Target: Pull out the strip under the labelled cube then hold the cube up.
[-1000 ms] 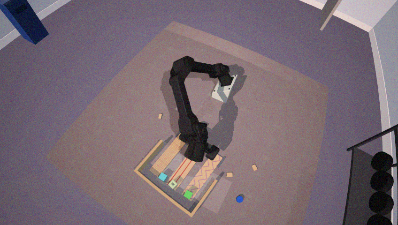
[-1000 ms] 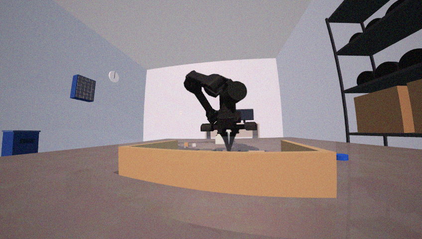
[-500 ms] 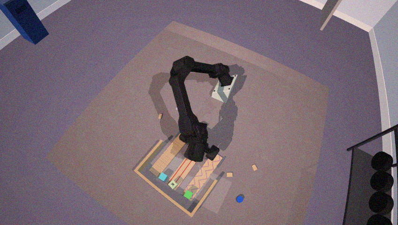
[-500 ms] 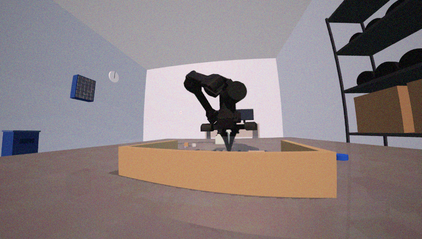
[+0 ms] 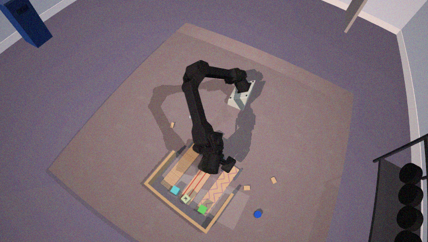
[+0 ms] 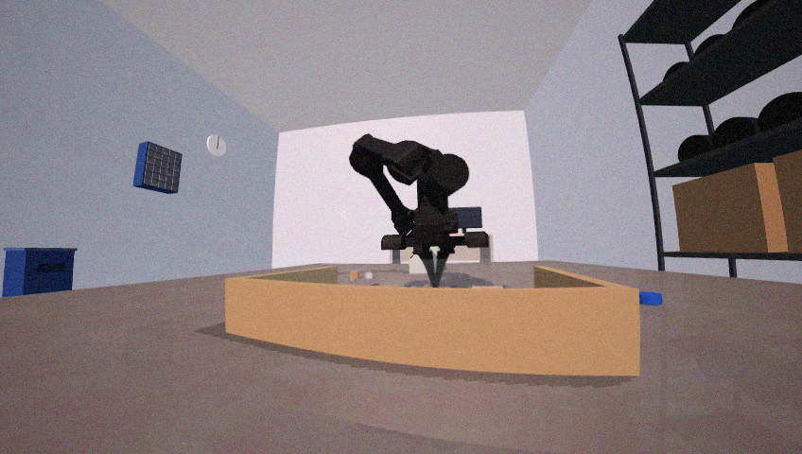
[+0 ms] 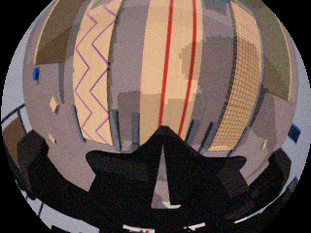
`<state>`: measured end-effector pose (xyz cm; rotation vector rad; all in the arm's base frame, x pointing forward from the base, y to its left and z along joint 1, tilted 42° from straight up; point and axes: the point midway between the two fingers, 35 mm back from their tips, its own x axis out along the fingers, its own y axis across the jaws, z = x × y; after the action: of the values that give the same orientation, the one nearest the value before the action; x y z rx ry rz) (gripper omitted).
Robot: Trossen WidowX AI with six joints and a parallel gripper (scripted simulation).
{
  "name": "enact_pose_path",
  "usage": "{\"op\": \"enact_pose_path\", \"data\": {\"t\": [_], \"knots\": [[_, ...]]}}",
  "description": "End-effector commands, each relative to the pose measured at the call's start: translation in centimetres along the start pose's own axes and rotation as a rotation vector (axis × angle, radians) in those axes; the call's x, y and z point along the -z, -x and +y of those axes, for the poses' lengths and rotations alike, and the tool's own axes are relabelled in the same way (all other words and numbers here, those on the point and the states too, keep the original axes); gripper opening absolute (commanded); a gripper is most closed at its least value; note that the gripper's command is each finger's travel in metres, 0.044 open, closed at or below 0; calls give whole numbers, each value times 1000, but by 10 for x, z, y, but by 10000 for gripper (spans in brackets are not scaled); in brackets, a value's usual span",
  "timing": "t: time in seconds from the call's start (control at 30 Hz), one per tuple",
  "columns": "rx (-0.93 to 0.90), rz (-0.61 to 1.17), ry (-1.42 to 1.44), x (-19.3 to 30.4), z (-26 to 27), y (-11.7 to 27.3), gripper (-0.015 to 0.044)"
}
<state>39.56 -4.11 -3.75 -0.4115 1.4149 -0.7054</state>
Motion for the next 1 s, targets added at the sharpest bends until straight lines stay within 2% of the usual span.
{"op": "enact_pose_path", "data": {"t": [0.0, 0.97], "knots": [[5, 2, 0, 3, -1, -3, 0], [5, 5, 2, 49, 2, -5, 0]]}}
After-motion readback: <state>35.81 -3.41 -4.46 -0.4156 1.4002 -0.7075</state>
